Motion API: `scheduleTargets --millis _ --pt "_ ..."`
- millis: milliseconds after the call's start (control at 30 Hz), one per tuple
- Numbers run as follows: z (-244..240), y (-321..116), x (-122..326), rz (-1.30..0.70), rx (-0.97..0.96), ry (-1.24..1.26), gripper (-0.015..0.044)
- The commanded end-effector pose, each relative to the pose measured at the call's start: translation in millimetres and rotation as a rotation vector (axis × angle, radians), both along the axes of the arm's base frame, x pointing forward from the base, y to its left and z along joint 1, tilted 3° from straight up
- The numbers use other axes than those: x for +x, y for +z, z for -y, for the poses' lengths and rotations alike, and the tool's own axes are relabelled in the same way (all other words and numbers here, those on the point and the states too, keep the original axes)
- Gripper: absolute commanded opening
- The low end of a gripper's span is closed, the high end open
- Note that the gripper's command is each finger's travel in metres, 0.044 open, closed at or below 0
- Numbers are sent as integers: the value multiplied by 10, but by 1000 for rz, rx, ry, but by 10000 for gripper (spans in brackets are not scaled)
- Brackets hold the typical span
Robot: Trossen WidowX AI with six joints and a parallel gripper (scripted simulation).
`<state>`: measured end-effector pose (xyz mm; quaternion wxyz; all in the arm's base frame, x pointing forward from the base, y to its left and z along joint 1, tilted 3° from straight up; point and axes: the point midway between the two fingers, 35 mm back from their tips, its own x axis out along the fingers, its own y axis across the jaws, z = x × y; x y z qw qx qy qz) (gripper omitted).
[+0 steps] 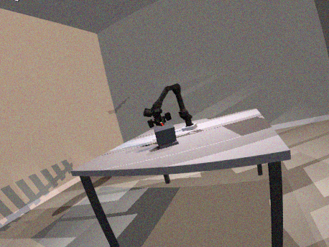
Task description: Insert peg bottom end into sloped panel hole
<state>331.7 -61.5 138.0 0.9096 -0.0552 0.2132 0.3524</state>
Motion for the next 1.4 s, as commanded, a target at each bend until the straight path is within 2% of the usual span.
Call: scheduleTargets --millis 0,1367 --pt "43 9 -21 33 -5 2 0" --pt "-31 -98 246 119 -36 -7 0"
